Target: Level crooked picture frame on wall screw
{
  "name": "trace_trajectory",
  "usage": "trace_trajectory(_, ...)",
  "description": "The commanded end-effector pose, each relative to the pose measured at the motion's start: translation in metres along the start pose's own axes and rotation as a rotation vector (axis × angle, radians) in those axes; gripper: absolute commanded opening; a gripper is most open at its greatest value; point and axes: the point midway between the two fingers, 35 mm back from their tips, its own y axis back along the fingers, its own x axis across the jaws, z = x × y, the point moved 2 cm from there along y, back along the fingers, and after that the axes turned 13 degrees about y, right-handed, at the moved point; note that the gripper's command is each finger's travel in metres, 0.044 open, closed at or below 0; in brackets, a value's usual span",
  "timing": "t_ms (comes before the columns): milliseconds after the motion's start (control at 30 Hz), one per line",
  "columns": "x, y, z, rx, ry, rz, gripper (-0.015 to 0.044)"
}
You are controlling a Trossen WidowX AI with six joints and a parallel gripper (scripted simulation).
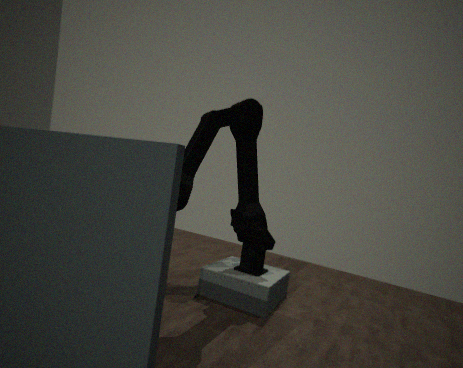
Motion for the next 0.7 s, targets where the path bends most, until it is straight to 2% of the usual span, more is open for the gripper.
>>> trace_trajectory(0, 0.0000, 0.0000, 0.0000, 0.000, -0.002, 0.000, 0.0000)
trace_trajectory(667, -0.0020, 0.0000, -0.0001, 0.001, -0.110, -0.001, 0.0000)
